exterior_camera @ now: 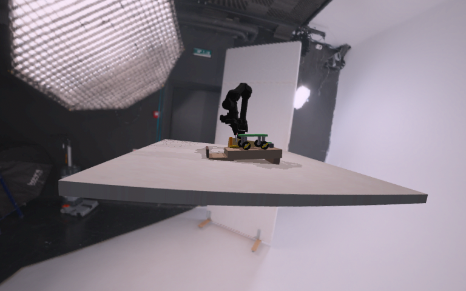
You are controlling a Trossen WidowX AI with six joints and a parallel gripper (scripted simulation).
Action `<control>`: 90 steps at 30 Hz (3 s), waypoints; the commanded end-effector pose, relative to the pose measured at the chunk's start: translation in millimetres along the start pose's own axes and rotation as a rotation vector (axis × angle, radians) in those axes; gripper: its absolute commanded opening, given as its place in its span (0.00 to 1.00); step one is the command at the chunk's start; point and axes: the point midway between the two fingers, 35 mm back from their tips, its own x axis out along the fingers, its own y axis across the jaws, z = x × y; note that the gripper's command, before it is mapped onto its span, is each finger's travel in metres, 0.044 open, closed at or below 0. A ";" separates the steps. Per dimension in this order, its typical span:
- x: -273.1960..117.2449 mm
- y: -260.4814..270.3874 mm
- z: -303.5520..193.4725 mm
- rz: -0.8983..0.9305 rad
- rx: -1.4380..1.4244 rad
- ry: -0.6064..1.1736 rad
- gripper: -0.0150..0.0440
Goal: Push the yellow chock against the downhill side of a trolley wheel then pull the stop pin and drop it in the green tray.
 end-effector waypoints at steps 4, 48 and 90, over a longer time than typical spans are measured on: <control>0.7 -1.9 -1.1 0.034 0.206 -0.024 0.25; 16.6 -12.2 1.1 0.173 1.153 -0.142 0.25; 80.1 -2.3 36.3 0.330 1.153 -0.248 0.58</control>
